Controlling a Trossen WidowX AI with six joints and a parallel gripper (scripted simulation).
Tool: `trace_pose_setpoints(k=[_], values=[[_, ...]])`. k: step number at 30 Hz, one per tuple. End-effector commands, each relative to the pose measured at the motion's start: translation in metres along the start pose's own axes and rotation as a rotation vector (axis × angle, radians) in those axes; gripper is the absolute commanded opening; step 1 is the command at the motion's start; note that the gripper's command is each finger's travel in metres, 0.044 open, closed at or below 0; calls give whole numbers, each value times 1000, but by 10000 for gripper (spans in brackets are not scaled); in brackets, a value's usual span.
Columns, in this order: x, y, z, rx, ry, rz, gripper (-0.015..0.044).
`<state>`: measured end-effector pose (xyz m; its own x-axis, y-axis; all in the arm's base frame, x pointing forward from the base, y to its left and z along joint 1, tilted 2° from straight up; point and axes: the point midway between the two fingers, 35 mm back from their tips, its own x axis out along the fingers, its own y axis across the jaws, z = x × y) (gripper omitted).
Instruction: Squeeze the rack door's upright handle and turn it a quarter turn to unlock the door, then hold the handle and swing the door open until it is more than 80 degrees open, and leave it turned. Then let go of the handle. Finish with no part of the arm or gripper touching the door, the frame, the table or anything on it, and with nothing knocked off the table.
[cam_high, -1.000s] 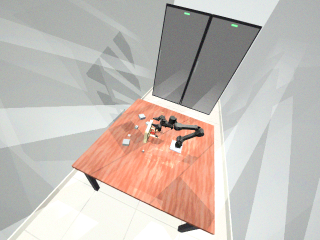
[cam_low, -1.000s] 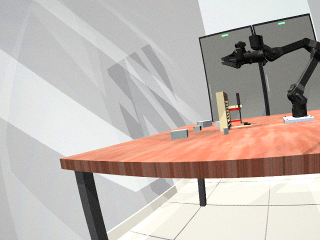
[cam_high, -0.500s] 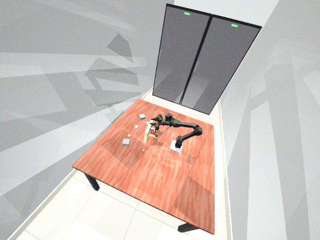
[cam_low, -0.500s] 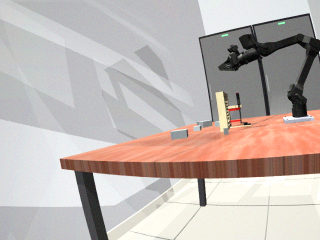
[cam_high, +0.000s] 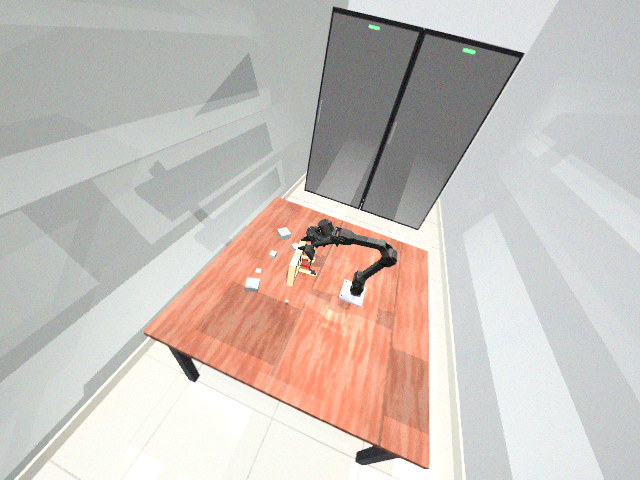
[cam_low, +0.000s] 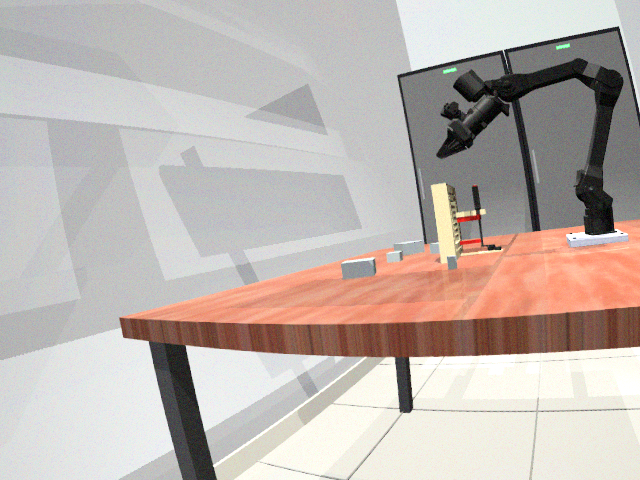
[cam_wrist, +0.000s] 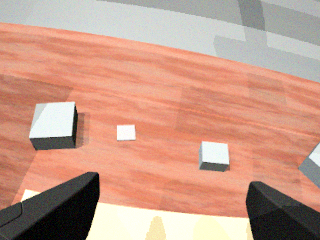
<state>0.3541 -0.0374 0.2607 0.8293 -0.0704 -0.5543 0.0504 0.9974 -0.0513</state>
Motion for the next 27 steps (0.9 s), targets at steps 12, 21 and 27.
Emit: trace_pose_setpoints(k=[12, 21, 27], values=[[11, -26, -28, -5, 374, -5, 284], [6, -39, -46, 8, 591, 13, 284], [-1, -47, -56, 23, 733, 34, 284]])
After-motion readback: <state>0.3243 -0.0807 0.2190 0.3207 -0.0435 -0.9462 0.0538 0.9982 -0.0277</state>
